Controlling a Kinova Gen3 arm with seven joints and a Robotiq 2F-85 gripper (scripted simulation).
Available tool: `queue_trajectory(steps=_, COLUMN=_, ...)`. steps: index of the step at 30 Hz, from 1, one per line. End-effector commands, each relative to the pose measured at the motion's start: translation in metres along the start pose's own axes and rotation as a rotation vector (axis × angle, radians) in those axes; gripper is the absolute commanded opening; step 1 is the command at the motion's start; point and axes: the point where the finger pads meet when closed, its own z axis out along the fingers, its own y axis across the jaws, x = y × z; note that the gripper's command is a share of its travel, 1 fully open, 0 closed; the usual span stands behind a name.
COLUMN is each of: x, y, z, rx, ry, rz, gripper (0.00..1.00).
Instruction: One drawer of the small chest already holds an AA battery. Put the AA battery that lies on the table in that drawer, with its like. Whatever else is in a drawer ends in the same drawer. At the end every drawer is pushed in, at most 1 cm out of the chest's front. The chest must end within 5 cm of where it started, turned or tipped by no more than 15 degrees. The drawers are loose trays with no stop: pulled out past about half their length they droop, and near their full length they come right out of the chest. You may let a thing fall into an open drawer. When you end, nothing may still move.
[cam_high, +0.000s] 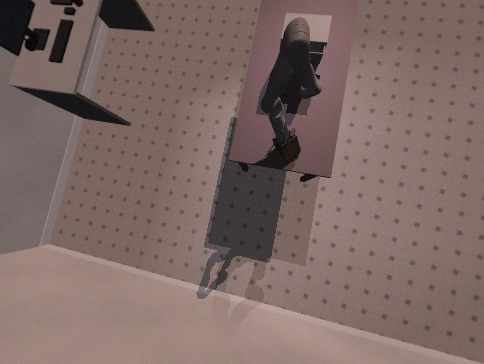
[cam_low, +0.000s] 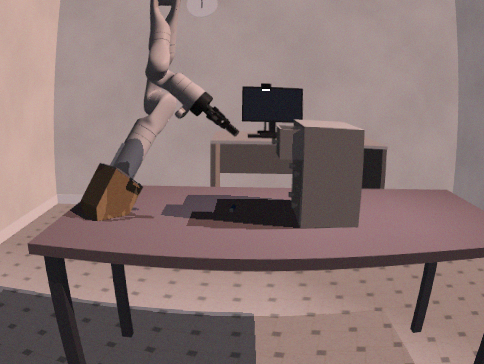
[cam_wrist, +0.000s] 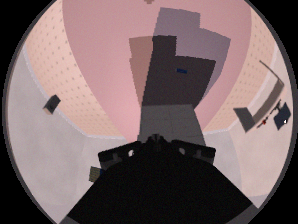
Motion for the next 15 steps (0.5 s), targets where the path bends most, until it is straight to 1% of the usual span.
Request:
queue_trajectory(steps=1, x=-0.001, y=0.002, z=0.004, rx=-0.008, ry=0.003, rz=-0.003, gripper=0.0)
queue_trajectory(steps=5, x=-0.004, y=0.002, z=0.011, rx=-0.008, ry=0.003, rz=-0.003, gripper=0.0)
queue_trajectory(steps=15, x=-0.016, y=0.003, z=0.042, rx=-0.008, ry=0.003, rz=-0.003, gripper=0.0)
